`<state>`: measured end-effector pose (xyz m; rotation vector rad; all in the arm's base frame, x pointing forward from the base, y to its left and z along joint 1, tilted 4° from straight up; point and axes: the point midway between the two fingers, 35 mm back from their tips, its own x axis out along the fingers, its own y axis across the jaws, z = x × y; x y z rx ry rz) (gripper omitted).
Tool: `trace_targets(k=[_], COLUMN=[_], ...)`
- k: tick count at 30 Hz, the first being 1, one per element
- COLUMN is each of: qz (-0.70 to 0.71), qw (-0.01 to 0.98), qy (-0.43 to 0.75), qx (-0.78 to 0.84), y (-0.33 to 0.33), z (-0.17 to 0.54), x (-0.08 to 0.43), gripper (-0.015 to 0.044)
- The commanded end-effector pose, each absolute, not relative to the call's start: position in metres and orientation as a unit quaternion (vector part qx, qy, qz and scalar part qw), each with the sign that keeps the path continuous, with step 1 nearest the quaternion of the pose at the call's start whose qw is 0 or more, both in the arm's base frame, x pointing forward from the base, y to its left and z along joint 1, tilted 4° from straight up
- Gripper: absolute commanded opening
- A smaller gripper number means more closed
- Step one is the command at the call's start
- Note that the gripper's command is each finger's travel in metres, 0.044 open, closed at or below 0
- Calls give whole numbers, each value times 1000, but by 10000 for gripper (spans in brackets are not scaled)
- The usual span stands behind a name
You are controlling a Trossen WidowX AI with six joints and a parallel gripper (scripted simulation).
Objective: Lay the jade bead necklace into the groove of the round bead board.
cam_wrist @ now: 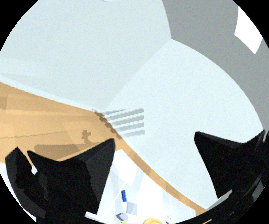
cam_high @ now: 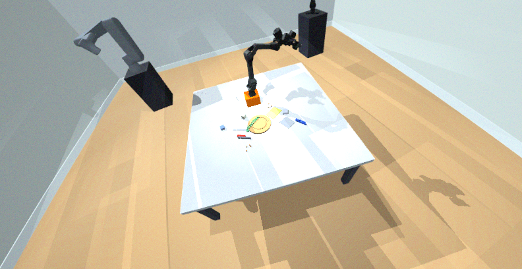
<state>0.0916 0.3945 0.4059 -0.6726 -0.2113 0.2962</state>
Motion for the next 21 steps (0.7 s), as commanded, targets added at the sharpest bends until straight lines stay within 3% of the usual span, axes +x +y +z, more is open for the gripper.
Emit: trace_targets(k=[1, 8, 21], qz=[144, 137, 109], qw=[928, 919, 898], qy=[-103, -111, -96], qx=[-329, -352, -416], y=[395, 398, 400], z=[406, 401, 372], x=[92, 117, 192], gripper=[374, 200, 200])
